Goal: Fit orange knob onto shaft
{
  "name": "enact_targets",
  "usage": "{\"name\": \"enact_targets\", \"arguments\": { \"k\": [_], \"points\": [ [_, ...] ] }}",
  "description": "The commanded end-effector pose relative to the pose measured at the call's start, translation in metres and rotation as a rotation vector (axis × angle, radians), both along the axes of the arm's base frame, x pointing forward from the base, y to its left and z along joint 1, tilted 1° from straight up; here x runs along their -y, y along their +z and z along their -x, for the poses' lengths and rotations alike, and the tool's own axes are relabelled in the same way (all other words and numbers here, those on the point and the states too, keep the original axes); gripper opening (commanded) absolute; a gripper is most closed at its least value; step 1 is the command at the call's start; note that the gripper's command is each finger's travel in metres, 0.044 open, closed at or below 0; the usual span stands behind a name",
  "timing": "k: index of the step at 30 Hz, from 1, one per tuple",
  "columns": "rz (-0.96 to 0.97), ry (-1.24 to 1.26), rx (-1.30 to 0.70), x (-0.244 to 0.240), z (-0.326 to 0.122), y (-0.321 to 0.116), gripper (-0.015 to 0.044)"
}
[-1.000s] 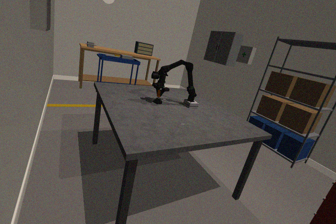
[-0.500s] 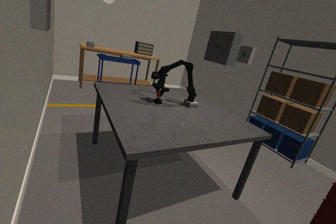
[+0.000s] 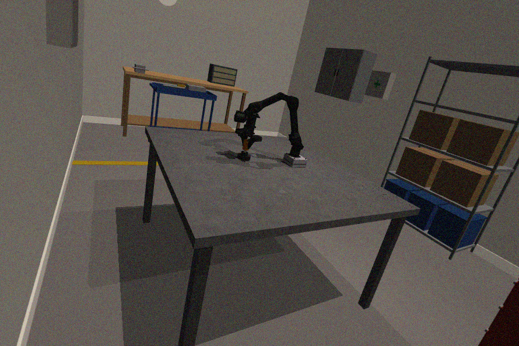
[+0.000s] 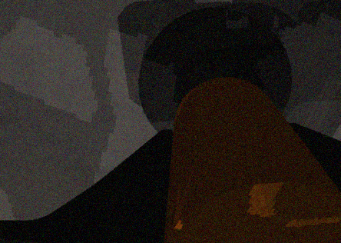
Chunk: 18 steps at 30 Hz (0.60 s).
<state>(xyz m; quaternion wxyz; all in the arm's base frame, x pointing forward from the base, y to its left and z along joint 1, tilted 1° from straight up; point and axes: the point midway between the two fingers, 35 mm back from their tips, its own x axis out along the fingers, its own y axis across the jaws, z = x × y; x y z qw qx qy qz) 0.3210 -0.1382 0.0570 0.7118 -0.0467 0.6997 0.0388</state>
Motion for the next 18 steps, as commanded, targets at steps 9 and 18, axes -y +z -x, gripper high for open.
{"name": "enact_targets", "arguments": {
  "k": [9, 18],
  "points": [
    [0.007, 0.213, 0.001, 0.0021, -0.004, 0.0045, 0.0],
    [0.007, 0.213, 0.001, 0.0017, -0.0029, 0.0016, 0.0]
  ]
}}
